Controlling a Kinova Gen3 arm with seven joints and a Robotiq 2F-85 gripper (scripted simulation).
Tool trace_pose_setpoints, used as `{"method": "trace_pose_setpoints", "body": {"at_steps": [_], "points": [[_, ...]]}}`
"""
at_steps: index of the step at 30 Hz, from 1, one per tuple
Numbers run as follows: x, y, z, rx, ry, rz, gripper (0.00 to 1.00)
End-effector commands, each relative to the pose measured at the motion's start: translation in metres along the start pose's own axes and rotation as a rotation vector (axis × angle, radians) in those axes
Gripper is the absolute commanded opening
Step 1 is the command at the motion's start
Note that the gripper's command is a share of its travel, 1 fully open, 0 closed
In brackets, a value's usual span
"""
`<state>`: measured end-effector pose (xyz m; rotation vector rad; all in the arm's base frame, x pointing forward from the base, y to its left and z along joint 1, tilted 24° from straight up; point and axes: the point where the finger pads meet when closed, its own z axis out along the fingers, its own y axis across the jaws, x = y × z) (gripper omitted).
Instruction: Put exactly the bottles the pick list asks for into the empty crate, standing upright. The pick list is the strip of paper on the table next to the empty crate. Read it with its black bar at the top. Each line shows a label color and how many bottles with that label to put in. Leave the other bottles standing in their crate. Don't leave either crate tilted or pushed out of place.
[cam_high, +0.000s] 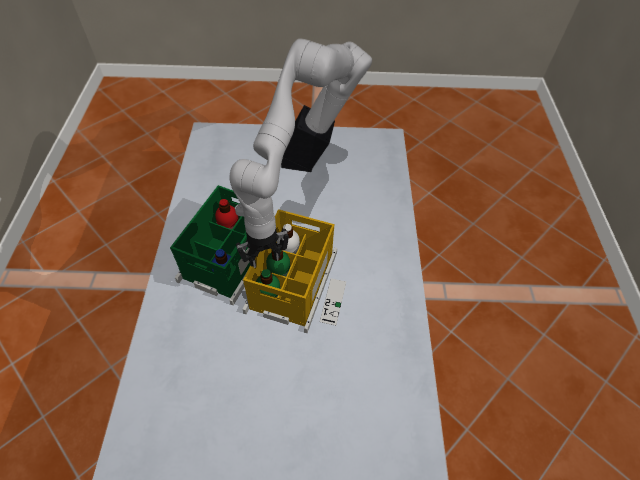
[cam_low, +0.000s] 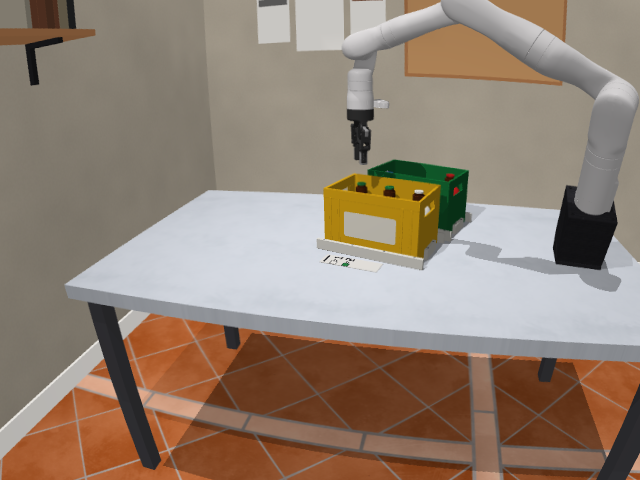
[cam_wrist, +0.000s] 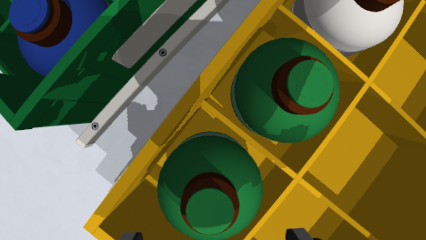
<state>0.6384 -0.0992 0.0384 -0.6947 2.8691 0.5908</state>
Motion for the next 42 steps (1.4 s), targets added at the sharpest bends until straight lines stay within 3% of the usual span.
{"method": "trace_pose_setpoints", "body": {"at_steps": [1, 7, 42], "points": [[0.0, -0.001, -0.002, 0.002, -0.002, 0.0, 0.67], [0.004, 0.002, -0.003, 0.002, -0.002, 0.0, 0.67], [0.036, 0.149, -0.039, 0.002, -0.001, 0.0, 0.67]]}}
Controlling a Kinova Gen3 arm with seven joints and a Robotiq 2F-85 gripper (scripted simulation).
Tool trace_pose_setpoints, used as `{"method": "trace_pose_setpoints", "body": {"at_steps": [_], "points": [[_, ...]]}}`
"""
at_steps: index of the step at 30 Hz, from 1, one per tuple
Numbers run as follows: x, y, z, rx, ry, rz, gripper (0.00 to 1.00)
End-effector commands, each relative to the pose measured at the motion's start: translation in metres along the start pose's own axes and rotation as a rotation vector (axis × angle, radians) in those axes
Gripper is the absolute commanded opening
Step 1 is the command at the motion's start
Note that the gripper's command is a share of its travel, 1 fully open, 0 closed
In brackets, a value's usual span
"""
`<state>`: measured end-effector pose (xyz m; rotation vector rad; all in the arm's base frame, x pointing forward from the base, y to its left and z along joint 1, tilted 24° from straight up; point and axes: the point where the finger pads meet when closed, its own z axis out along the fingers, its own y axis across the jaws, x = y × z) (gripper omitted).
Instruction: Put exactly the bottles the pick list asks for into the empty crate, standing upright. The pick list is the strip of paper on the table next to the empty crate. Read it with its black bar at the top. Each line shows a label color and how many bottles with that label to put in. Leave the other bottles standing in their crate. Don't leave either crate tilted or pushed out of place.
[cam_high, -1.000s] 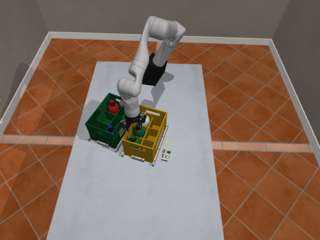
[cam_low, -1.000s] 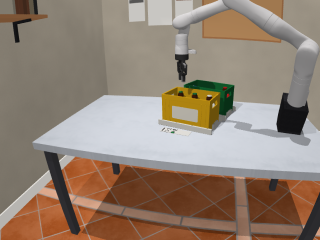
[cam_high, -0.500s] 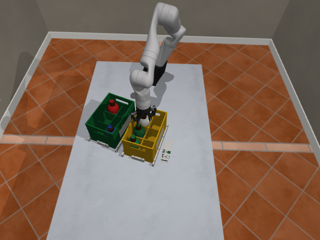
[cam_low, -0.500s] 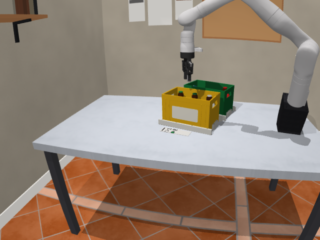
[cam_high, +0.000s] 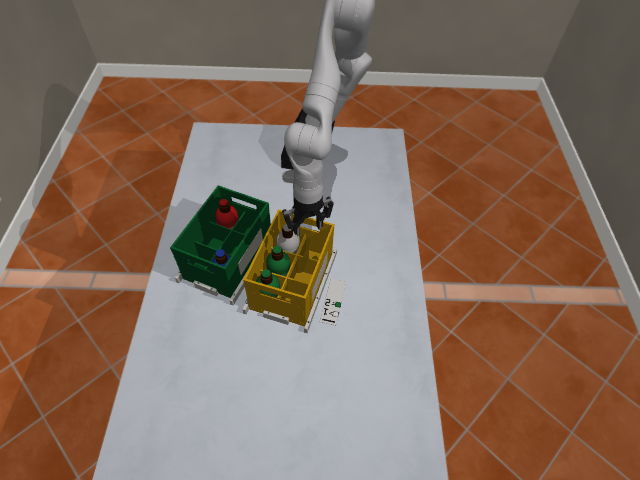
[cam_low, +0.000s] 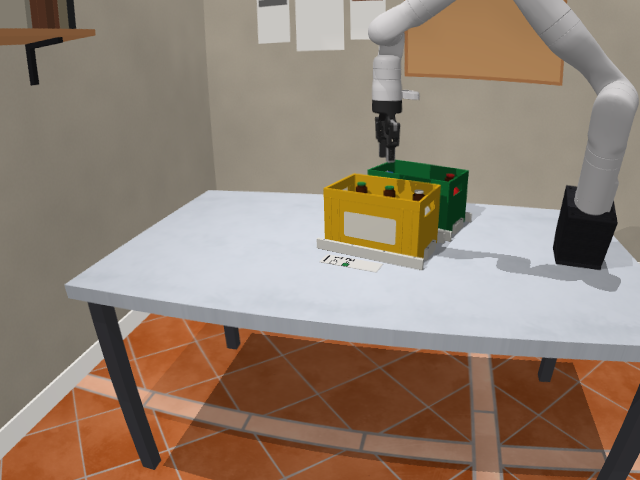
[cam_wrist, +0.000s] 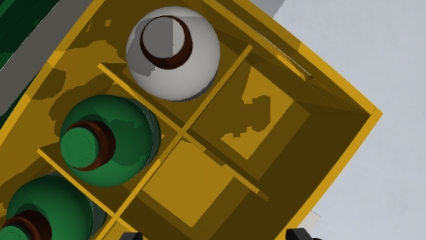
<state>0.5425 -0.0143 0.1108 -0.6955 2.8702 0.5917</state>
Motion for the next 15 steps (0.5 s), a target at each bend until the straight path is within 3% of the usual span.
{"method": "trace_pose_setpoints", "body": {"at_steps": [1, 15], "points": [[0.003, 0.015, -0.005, 0.002, -0.003, 0.0, 0.67], [0.015, 0.072, -0.019, 0.002, -0.003, 0.0, 0.67]]}}
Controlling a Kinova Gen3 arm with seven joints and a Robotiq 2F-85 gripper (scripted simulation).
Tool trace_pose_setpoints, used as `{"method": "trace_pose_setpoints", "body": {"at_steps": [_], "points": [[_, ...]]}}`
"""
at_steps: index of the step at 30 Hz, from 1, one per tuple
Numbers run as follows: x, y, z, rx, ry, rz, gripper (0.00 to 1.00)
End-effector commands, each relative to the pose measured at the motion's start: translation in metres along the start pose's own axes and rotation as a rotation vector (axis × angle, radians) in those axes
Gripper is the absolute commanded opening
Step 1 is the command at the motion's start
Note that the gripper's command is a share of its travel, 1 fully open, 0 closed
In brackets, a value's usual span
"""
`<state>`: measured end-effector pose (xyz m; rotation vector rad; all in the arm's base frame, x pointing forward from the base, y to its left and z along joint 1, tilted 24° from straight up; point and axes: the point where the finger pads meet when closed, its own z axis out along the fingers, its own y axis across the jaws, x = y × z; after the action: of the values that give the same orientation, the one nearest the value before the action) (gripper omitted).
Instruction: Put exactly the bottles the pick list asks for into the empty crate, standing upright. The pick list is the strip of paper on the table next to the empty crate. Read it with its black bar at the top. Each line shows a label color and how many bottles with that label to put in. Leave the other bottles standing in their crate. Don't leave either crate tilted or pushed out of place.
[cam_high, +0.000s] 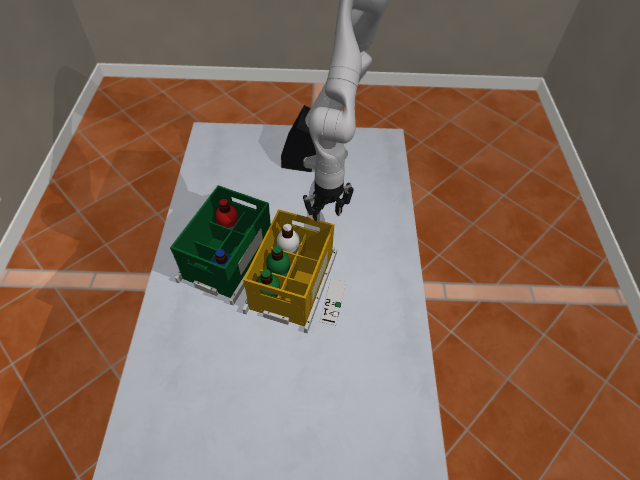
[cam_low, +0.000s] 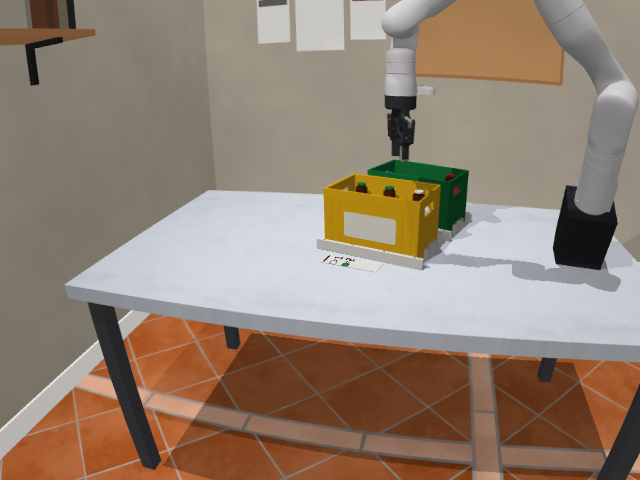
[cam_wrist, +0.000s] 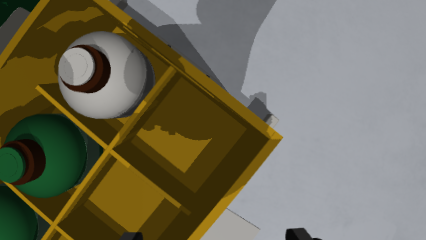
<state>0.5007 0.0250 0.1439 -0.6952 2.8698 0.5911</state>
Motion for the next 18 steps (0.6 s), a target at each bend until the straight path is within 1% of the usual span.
{"method": "trace_pose_setpoints", "body": {"at_steps": [1, 8, 10, 18], "points": [[0.003, 0.014, -0.005, 0.002, -0.002, 0.0, 0.67], [0.01, 0.047, -0.013, 0.002, -0.002, 0.0, 0.67], [0.01, 0.047, -0.013, 0.002, -0.002, 0.0, 0.67], [0.018, 0.085, -0.022, 0.002, -0.002, 0.0, 0.67]]}}
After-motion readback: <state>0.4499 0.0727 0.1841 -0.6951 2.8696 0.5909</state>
